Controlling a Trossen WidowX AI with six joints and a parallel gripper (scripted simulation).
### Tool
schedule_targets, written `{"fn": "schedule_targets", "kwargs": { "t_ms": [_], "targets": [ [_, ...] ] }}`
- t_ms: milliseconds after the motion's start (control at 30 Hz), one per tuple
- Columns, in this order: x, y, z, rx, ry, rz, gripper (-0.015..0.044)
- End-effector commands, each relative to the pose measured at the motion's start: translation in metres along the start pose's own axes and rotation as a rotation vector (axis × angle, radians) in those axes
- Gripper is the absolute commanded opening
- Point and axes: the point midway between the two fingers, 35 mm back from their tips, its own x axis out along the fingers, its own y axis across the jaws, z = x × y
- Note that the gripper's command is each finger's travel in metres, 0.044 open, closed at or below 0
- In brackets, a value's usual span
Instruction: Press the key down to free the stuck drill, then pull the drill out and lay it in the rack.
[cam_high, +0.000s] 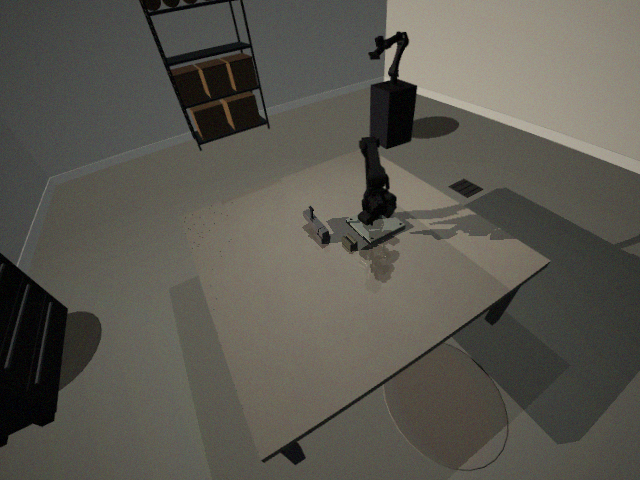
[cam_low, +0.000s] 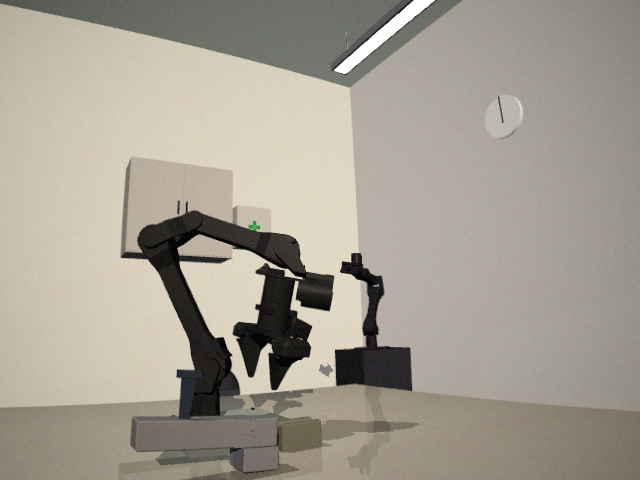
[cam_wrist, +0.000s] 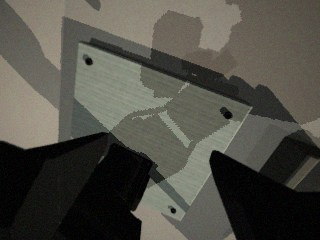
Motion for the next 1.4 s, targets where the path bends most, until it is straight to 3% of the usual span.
{"fn": "schedule_targets", "kwargs": {
  "t_ms": [0,267,467,700,967,1233,1367],
  "targets": [
    [0.0,0.0,0.0,0.0,0.0,0.0,0.0374],
    [-0.001,-0.001,0.0,0.009,-0.002,-0.001,0.0164],
    [-0.025,-0.051,-0.007,0.297,-0.061,-0.044,0.0006],
    [-0.054,-0.112,-0.044,0.705,-0.132,-0.068,0.0],
    [-0.076,-0.164,-0.126,1.18,-0.196,-0.09,0.0],
    [-0.084,-0.177,-0.235,1.647,-0.238,-0.11,0.0],
    [-0.084,-0.176,-0.245,1.686,-0.241,-0.112,0.0]
  ]
}}
